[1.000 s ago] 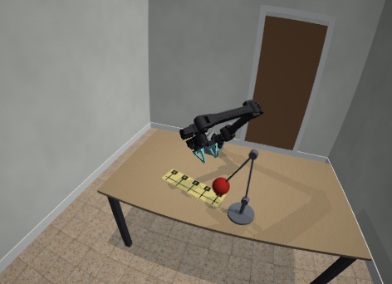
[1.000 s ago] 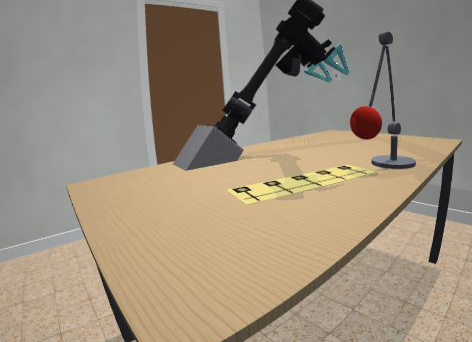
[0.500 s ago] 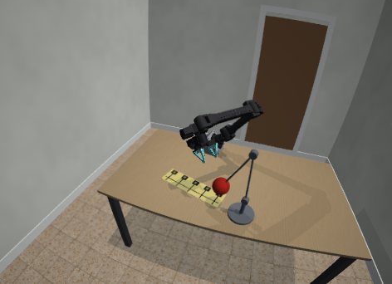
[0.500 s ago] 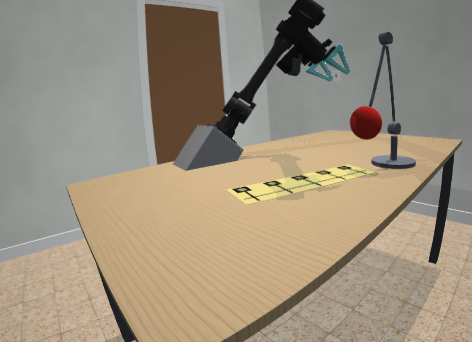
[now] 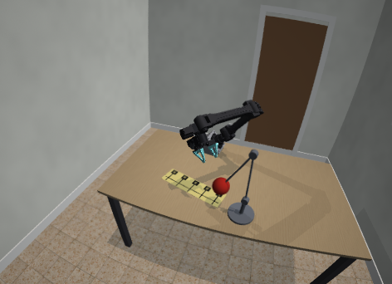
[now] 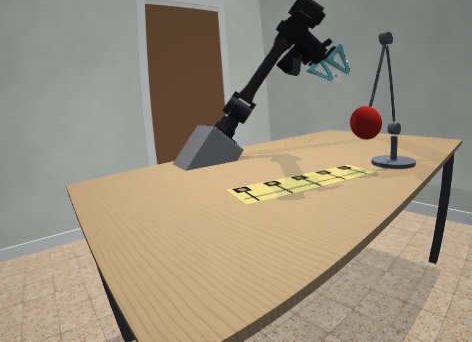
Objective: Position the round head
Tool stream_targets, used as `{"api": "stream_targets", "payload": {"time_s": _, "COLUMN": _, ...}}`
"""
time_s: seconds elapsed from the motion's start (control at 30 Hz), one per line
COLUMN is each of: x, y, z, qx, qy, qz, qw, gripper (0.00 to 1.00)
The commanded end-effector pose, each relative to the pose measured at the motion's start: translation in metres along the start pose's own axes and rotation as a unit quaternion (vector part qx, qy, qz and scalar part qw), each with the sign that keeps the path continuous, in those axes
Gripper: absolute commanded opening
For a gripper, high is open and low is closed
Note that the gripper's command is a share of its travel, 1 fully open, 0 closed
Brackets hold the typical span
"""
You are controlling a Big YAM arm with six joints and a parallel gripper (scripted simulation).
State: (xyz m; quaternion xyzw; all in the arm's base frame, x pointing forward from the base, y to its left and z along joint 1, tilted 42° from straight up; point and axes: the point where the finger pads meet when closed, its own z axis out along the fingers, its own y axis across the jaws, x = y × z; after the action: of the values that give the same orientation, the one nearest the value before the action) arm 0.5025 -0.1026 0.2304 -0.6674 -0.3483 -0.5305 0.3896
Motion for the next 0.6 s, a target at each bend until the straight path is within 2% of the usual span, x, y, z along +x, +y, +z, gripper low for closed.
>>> {"api": "stream_targets", "payload": {"time_s": 0.0, "x": 0.032, "y": 0.006, "z": -0.005, "qx": 0.065, "qy": 0.027, "qz": -0.029, "qw": 0.997, "gripper": 1.00}}
{"api": "stream_targets", "payload": {"time_s": 0.4, "x": 0.033, "y": 0.006, "z": -0.005, "qx": 0.064, "qy": 0.028, "qz": -0.025, "qw": 0.997, "gripper": 1.00}}
{"api": "stream_targets", "payload": {"time_s": 0.57, "x": 0.042, "y": 0.008, "z": -0.006, "qx": 0.042, "qy": 0.019, "qz": -0.017, "qw": 0.999, "gripper": 1.00}}
